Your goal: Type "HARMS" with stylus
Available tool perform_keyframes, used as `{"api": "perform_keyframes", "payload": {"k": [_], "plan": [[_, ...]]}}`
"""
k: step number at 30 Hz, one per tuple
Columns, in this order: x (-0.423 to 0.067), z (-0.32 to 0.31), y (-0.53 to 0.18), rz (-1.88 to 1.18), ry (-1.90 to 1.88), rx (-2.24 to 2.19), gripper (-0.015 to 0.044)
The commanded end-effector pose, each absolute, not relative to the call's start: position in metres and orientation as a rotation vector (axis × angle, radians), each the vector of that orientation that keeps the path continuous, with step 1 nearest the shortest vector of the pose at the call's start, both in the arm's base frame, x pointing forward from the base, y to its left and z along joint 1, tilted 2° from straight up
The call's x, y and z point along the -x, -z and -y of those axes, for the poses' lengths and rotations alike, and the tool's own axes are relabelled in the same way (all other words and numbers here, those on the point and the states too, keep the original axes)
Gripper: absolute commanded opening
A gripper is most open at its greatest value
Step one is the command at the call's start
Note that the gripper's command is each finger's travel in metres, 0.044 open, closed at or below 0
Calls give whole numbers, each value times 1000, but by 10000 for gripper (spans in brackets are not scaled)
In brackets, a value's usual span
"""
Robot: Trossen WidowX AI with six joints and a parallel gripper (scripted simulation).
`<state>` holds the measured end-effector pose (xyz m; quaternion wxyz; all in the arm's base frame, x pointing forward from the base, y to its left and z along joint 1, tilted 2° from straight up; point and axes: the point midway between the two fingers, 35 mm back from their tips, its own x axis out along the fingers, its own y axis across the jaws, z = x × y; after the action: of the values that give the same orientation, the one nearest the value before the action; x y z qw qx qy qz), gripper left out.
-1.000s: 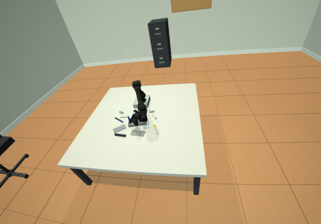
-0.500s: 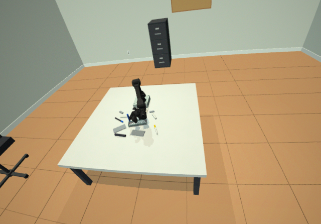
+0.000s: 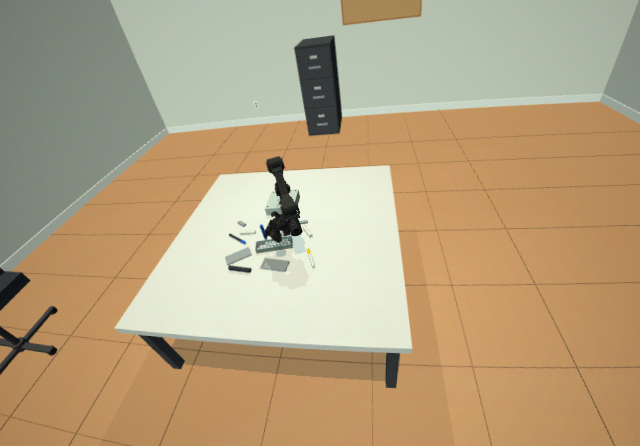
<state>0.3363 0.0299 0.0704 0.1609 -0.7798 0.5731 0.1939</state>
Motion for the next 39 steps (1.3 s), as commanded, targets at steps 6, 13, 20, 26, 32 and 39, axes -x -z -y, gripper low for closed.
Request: {"api": "perform_keyframes", "payload": {"k": [6,13,20,26,32,39], "plan": [[-306,-69,-72,-1641,-554,2222,0],[-293,-81,-74,-1651,-540,2226,0],[-293,-81,-55,-1651,-540,2226,0],[-293,-81,-55,-1651,-540,2226,0],[-293,-81,-55,-1651,-540,2226,0],[-293,-82,-54,-1651,-540,2226,79]]}}
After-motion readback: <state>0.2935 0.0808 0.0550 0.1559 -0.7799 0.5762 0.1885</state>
